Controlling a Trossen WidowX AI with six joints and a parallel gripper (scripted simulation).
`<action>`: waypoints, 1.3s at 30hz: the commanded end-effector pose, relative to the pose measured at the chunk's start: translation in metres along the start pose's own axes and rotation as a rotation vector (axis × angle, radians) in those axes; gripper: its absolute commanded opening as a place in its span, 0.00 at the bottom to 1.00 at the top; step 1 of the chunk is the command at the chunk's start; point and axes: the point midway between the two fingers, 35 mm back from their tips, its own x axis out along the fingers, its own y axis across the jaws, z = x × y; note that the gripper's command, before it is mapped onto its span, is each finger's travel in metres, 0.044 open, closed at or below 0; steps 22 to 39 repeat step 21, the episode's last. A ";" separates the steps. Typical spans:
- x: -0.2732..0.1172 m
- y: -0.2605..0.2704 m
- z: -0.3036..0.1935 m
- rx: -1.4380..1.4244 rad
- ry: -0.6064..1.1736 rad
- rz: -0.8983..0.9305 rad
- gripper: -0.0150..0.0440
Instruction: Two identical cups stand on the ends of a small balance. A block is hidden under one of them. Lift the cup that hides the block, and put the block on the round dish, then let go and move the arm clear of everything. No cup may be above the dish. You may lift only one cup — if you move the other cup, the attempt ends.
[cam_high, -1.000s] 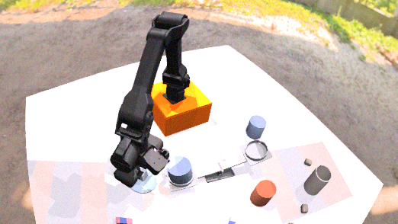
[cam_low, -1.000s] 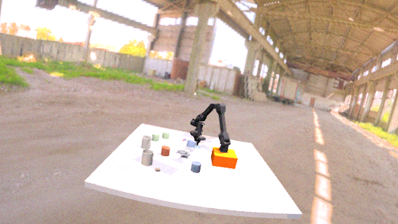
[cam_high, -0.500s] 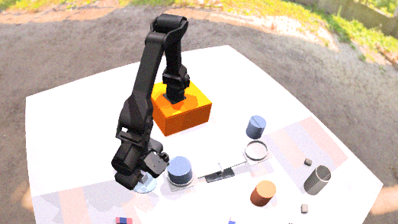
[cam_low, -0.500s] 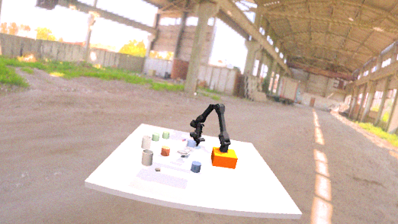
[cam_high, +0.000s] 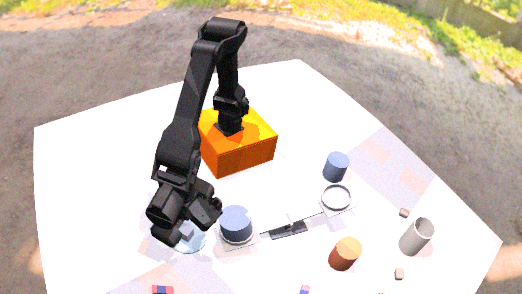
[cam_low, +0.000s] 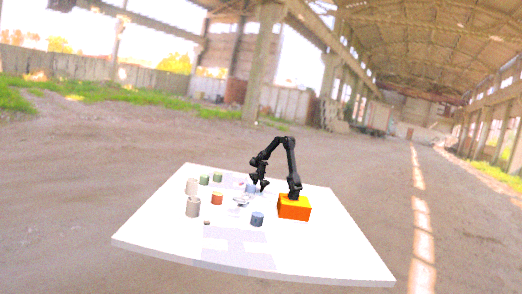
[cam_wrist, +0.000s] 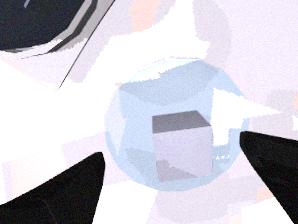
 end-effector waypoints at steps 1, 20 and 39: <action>-0.034 -0.004 0.001 -0.002 -0.006 -0.021 1.00; -0.097 0.000 0.000 0.001 -0.006 -0.033 1.00; -0.097 0.000 0.000 0.001 -0.006 -0.033 1.00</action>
